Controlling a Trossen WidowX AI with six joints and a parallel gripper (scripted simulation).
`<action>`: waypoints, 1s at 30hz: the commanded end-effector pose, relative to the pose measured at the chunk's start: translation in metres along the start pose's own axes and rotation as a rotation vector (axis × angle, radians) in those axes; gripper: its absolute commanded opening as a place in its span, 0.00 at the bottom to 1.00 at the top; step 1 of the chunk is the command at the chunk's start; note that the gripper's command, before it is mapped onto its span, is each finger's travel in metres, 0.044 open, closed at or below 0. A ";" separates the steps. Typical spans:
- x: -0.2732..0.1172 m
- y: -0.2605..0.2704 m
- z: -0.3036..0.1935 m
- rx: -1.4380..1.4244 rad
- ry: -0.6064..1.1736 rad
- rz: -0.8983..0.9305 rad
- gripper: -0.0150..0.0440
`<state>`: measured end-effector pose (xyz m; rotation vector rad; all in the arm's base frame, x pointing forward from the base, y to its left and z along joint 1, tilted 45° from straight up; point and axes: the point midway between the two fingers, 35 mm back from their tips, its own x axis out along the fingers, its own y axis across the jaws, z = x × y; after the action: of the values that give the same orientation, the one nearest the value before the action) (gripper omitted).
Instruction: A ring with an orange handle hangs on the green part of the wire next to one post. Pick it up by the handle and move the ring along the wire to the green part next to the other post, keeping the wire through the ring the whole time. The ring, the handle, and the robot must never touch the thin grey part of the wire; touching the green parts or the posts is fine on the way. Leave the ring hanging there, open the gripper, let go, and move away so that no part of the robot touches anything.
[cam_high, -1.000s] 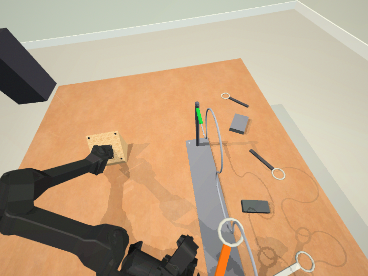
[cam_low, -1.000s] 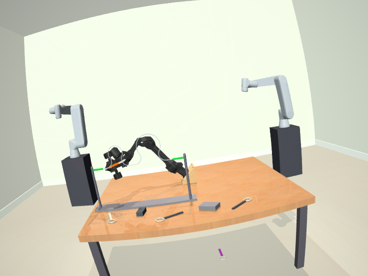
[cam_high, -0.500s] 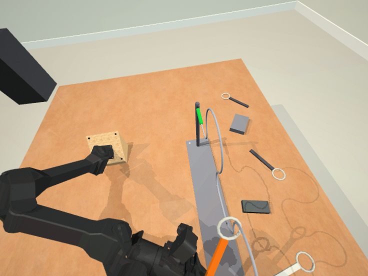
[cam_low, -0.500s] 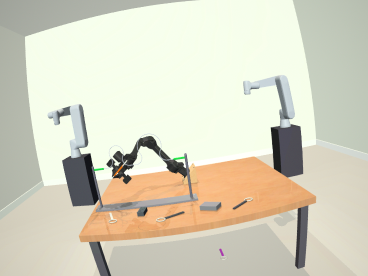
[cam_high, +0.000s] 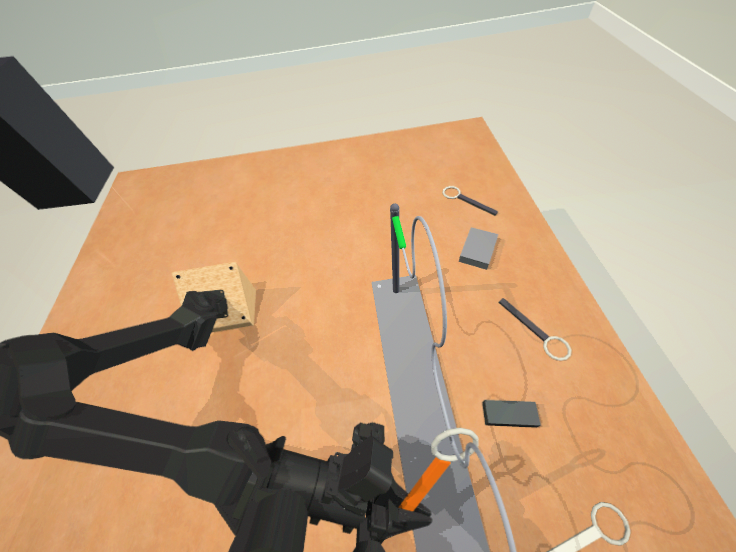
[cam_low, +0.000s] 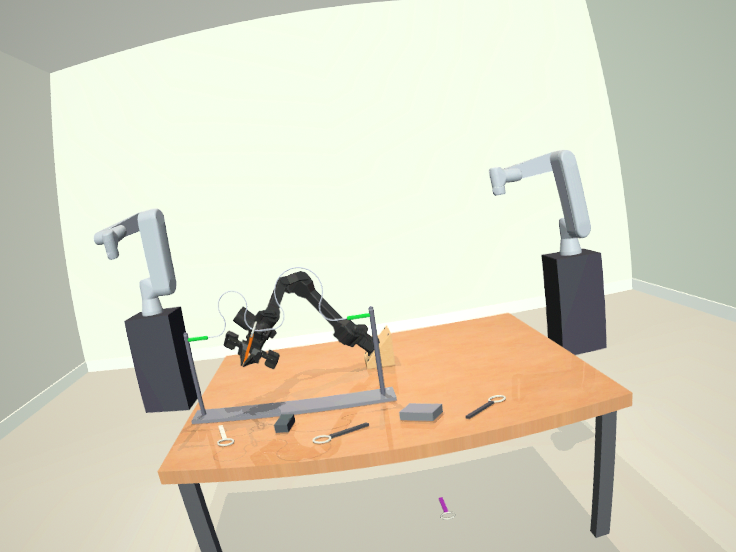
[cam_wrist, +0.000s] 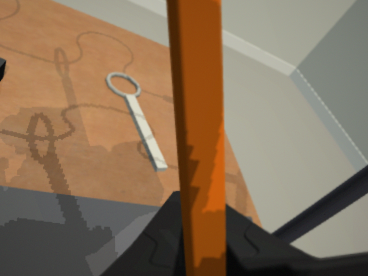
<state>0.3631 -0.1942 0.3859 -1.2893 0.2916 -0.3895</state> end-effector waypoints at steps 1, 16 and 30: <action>-0.003 0.015 -0.001 0.079 0.015 0.043 0.00; -0.014 0.060 0.009 0.319 0.043 0.174 0.00; -0.022 0.083 0.019 0.411 0.054 0.225 0.00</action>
<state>0.3629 -0.1520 0.3153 -0.8527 0.3691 -0.2754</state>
